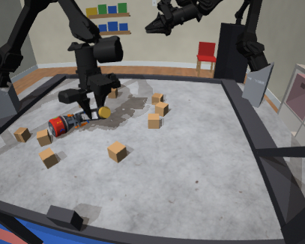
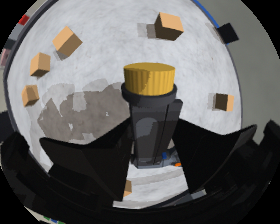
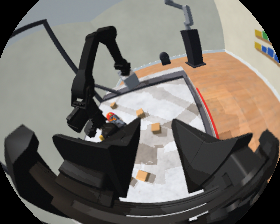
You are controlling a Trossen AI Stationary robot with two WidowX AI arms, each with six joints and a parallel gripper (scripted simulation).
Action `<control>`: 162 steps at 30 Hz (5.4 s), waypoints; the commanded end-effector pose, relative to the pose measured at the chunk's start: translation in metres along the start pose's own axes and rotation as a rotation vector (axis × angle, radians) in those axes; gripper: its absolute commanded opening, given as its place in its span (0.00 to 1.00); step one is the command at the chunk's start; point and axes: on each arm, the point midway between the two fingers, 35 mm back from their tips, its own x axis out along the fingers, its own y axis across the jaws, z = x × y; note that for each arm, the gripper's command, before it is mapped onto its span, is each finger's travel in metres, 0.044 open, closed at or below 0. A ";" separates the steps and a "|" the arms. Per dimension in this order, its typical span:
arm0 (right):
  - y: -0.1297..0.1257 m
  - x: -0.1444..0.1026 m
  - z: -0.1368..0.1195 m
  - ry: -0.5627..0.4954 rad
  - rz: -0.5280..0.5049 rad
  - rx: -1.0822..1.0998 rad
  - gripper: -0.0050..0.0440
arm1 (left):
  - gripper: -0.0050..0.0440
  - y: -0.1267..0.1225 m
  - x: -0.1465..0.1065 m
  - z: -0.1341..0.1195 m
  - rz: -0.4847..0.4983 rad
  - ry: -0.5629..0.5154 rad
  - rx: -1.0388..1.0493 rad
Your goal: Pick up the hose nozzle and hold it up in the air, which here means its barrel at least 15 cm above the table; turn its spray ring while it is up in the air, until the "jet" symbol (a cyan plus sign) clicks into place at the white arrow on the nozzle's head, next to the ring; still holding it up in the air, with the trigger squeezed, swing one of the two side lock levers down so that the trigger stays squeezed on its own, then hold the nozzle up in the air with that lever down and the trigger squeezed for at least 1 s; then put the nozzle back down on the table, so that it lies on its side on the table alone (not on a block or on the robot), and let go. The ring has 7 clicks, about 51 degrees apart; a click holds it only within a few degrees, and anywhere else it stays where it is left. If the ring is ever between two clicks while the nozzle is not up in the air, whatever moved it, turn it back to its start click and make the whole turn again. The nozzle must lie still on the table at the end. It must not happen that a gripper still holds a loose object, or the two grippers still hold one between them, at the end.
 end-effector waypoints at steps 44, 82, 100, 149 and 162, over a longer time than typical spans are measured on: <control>-0.001 -0.002 0.007 -0.019 -0.004 0.003 0.45 | 0.58 0.002 0.034 0.030 0.001 0.420 -0.007; -0.001 -0.002 0.007 -0.019 -0.004 0.003 0.45 | 0.58 0.001 -0.005 0.045 0.005 0.404 -0.011; -0.001 -0.002 0.007 -0.019 -0.004 0.003 0.45 | 0.58 0.000 -0.025 0.047 0.002 0.406 -0.016; -0.001 -0.002 0.007 -0.020 -0.004 0.003 0.45 | 0.58 0.033 -0.082 0.059 0.013 -0.168 -0.367; -0.001 -0.002 0.008 -0.020 -0.004 0.003 0.45 | 0.58 0.040 -0.103 0.056 0.018 -0.331 -0.438</control>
